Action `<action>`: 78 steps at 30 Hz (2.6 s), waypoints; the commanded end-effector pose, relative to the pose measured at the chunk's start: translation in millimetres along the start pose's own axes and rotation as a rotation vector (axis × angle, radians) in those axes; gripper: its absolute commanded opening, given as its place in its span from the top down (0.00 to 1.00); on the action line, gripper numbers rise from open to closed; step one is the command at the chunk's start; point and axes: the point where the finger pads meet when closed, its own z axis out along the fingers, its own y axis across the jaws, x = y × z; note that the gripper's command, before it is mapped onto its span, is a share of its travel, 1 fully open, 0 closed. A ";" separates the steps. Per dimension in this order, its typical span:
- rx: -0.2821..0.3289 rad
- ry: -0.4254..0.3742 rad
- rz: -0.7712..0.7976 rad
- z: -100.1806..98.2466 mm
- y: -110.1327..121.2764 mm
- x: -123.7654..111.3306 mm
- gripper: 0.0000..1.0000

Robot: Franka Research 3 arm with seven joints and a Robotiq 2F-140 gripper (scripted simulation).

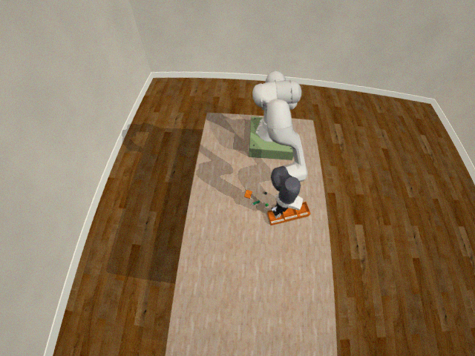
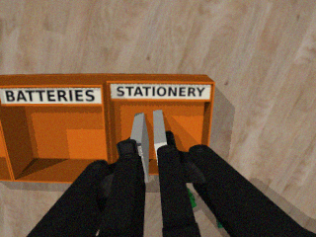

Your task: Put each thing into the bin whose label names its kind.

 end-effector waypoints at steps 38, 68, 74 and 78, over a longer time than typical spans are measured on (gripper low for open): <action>-0.002 0.003 0.004 -56.8 0.7 1.4 0.95; -0.002 0.003 0.004 -60.2 0.7 1.4 0.95; -0.002 0.003 0.004 -60.2 0.7 1.4 0.95; -0.002 0.003 0.004 -60.2 0.7 1.4 0.95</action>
